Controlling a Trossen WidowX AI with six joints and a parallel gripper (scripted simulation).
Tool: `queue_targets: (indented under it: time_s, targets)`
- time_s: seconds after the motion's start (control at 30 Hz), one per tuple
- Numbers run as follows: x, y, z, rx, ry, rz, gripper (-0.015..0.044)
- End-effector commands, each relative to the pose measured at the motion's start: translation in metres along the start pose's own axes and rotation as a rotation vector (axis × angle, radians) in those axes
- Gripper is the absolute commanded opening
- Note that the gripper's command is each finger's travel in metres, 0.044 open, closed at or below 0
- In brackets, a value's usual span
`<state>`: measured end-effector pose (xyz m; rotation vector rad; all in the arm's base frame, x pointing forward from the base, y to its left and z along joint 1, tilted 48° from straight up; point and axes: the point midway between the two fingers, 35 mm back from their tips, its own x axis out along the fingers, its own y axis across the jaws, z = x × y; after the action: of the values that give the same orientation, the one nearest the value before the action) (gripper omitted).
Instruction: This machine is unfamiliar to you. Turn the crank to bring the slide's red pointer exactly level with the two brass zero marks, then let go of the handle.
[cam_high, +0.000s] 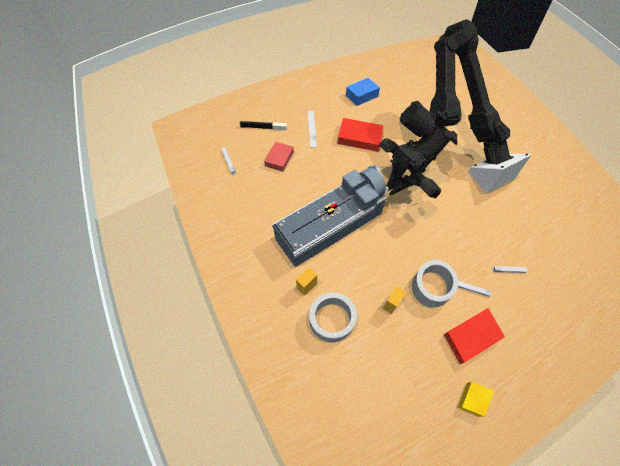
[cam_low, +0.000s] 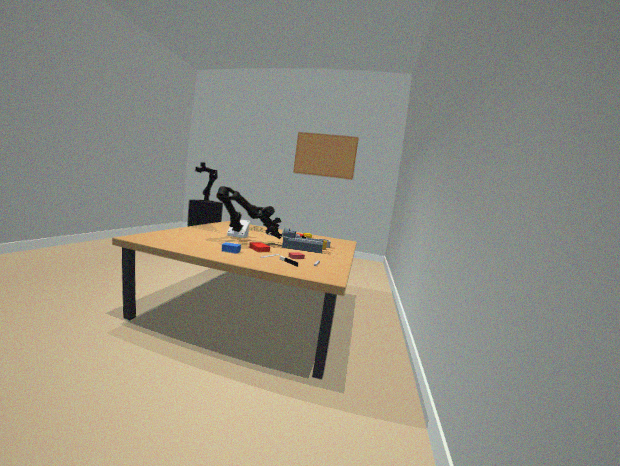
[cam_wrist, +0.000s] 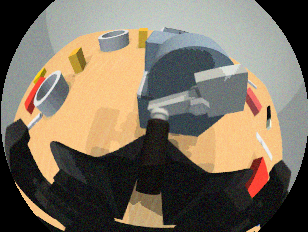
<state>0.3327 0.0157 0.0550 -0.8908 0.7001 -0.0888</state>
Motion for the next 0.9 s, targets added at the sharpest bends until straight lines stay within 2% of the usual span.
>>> queue_targets:
  time_s: [0.0, 0.87]
  targets:
    - [0.005, -0.006, -0.005, 0.002, 0.009, -0.003, 0.0]
    - [0.009, -0.024, -0.009, 0.002, 0.009, -0.004, 0.0]
